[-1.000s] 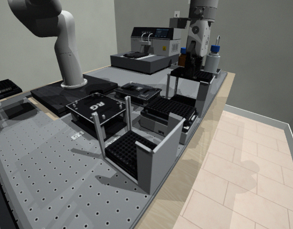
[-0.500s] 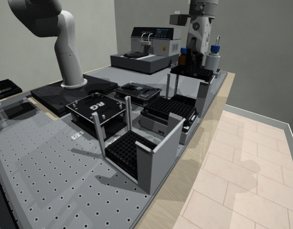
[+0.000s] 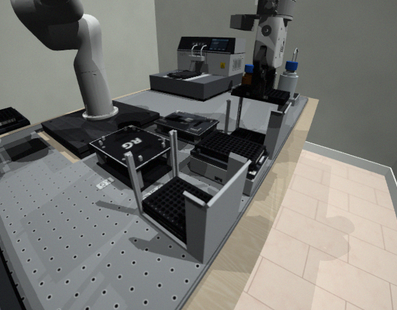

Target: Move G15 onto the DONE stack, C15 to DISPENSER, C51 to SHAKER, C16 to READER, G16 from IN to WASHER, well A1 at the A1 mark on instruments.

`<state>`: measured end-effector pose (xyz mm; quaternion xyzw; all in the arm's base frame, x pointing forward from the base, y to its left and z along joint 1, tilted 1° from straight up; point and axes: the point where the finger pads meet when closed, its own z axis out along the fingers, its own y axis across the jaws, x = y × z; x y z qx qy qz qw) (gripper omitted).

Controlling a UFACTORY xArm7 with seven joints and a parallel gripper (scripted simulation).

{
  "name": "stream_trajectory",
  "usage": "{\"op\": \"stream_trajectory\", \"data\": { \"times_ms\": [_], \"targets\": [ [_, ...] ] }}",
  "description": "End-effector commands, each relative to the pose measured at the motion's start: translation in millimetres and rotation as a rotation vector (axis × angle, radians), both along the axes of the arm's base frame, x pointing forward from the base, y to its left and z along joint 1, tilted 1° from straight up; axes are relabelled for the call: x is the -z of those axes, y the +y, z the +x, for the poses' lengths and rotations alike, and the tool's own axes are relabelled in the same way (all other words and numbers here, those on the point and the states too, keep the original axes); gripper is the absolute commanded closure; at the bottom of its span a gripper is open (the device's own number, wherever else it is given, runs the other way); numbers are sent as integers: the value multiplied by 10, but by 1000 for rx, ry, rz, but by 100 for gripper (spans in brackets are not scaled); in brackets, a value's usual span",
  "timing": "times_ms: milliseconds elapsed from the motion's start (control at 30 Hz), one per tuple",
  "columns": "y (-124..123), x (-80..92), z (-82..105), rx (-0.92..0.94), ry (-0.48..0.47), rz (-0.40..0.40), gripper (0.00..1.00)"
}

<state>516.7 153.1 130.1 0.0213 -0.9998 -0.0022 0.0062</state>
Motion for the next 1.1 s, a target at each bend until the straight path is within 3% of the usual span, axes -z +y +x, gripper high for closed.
{"op": "stream_trajectory", "data": {
  "times_ms": [0, 1067],
  "targets": [
    [8, -66, 11, 0, -5, 2, 100],
    [6, -439, 14, 0, -5, 2, 100]
  ]
}}
